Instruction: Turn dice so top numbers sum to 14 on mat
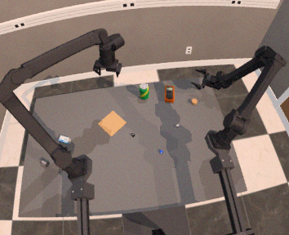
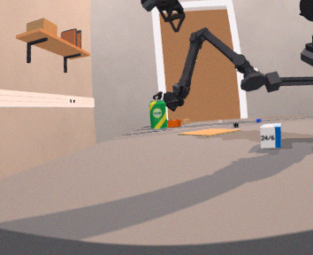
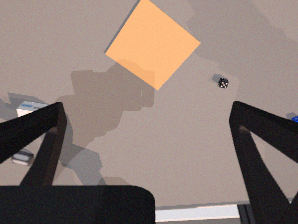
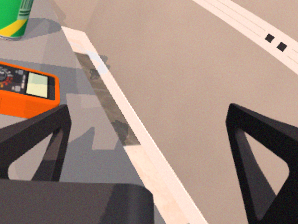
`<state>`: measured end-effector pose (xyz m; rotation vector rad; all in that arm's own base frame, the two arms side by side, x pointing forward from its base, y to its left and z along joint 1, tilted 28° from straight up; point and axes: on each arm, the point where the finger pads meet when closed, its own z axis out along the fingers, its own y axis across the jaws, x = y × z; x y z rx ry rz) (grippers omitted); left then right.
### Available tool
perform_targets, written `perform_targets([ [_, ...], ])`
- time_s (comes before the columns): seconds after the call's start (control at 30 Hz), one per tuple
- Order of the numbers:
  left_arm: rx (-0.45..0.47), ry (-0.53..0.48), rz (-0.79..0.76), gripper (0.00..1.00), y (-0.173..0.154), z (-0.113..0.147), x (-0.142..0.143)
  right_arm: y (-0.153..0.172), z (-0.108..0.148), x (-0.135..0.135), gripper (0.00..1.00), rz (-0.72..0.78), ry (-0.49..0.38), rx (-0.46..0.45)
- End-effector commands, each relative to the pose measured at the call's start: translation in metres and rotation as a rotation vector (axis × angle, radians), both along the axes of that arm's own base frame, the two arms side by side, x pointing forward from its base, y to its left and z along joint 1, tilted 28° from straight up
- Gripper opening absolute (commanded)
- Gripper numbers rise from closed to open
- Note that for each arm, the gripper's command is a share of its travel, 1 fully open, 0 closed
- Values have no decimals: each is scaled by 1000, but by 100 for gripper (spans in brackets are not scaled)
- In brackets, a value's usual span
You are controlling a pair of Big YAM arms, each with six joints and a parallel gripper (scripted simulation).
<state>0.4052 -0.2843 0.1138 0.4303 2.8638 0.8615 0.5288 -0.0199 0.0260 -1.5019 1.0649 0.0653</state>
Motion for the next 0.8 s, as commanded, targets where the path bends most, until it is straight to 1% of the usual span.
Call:
perform_targets([
  [0.0,-23,-16,12,100,3,7,6,1,3,1,100,3,-7,-2],
  [0.13,-30,-20,20,100,6,8,9,1,3,1,100,3,-7,-2],
  [0.33,-61,-38,54,100,20,14,22,1,3,1,100,3,-7,-2],
  [0.6,-126,-84,128,100,52,28,47,1,3,1,100,3,-7,-2],
  [0.67,-126,-84,128,100,52,28,47,1,3,1,100,3,-7,-2],
  [0.77,-157,-110,163,100,70,35,59,1,3,1,100,3,-7,-2],
])
